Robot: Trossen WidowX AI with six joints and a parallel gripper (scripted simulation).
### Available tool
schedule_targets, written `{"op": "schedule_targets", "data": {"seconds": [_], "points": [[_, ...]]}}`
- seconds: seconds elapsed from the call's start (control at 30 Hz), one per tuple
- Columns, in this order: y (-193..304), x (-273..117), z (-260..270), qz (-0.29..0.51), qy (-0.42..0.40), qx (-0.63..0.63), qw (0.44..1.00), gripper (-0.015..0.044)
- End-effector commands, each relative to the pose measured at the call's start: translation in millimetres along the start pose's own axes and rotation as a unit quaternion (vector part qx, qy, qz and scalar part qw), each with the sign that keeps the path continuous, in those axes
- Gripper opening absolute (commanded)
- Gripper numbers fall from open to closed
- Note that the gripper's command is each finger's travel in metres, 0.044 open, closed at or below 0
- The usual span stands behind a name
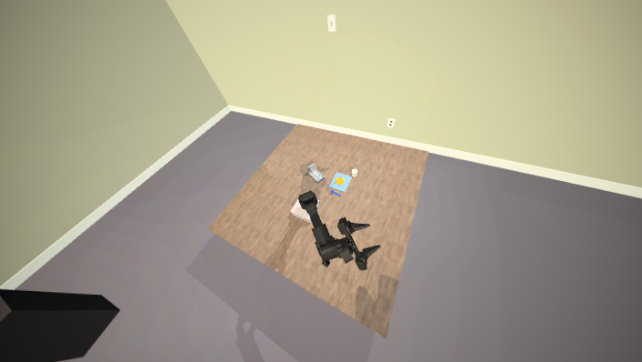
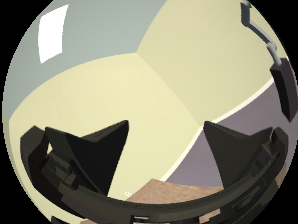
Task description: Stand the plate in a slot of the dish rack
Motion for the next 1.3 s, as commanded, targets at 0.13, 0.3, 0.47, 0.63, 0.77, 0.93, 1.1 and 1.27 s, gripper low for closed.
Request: {"op": "schedule_targets", "data": {"seconds": [0.13, 0.3, 0.47, 0.63, 0.77, 0.93, 1.1, 1.27], "points": [[3.0, 4.6, -3.5, -0.013, 0.004, 0.014, 1.000, 0.0400], [14.4, 27.9, -11.1, -0.015, -0.001, 0.032, 0.999, 0.0400], [32.6, 53.3, -10.6, 0.002, -0.012, 0.026, 1.000, 0.0400], [46.5, 74.6, -16.5, 0.003, -0.014, 0.040, 0.999, 0.0400], [60.8, 93.7, -21.6, 0.006, -0.013, 0.053, 0.998, 0.0400], [81.0, 116.9, -27.4, 0.011, -0.007, 0.069, 0.998, 0.0400], [103.6, 139.0, -32.5, 0.019, 0.002, 0.082, 0.996, 0.0400], [128.7, 159.6, -36.6, 0.030, 0.014, 0.093, 0.995, 0.0400]]}}
Point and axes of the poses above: the point midway between the two fingers, 35 mm back from their tips, its own x axis out along the fingers, its own z axis across the jaws, y = z × x, the point moved 5 cm from there along -x, back along the fingers, and after that the axes turned 12 degrees about x, right-handed, at the moved point
